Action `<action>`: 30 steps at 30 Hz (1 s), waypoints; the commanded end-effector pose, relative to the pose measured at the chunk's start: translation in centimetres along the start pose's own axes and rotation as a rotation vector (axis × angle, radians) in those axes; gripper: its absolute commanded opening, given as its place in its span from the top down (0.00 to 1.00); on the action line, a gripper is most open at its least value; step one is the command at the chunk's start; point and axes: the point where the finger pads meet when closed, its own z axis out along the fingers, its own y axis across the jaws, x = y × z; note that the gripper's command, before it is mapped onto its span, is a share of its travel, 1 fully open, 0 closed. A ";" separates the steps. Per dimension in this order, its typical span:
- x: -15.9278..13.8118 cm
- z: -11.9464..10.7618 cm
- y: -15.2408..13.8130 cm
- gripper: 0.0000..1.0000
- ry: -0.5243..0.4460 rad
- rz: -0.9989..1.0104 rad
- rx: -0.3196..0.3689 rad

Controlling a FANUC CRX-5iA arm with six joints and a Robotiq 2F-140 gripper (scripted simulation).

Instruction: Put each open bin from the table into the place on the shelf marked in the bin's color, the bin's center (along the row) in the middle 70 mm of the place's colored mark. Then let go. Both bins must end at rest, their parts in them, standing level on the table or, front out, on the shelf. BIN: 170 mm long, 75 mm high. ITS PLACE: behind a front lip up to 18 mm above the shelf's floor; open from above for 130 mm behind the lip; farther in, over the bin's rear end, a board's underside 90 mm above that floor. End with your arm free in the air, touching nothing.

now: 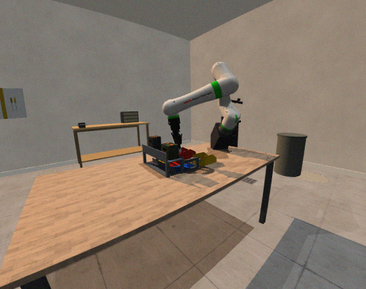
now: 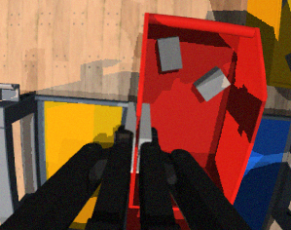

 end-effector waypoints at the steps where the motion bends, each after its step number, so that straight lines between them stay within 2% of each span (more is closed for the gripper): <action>1: -0.1 -0.1 0.0 1.00 0.000 0.000 0.000; 30: -0.7 -0.1 0.0 1.00 0.000 0.000 0.000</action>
